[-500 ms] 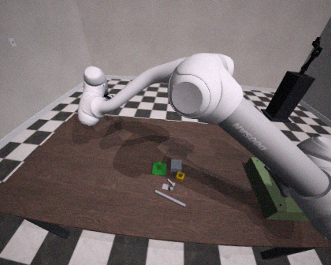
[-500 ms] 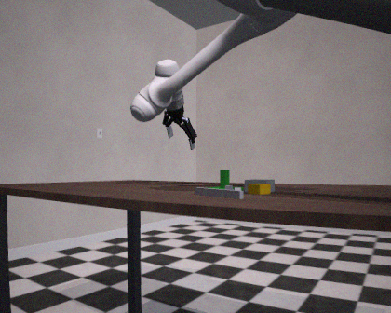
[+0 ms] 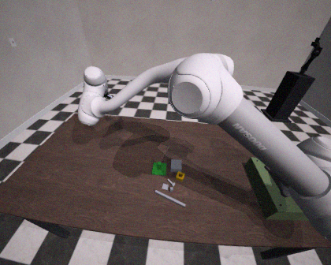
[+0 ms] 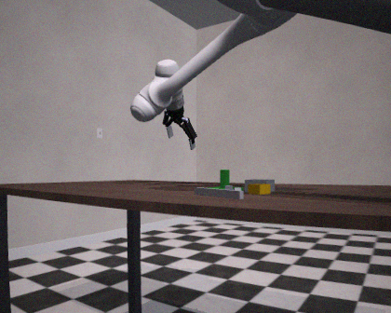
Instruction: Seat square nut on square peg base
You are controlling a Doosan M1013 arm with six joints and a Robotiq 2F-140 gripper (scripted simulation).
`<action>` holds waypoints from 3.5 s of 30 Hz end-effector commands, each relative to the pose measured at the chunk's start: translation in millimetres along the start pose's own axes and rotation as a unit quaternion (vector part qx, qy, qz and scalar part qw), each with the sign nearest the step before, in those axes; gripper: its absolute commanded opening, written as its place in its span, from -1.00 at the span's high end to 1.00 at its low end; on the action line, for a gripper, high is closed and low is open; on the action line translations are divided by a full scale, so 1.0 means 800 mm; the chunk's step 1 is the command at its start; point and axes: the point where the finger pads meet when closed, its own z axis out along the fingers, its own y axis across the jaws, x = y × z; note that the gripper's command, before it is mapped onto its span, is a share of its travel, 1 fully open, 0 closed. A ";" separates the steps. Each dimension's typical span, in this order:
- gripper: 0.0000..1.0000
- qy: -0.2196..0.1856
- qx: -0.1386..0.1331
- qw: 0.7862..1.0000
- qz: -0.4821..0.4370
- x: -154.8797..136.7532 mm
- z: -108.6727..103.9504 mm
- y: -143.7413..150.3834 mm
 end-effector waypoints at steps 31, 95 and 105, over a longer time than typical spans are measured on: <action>0.20 -0.052 -0.013 0.981 -0.186 -0.051 -0.054 0.050; 0.20 -0.255 0.277 0.124 -0.918 -0.274 -0.508 0.685; 0.20 -0.249 0.297 0.075 -0.919 -0.277 -0.528 0.722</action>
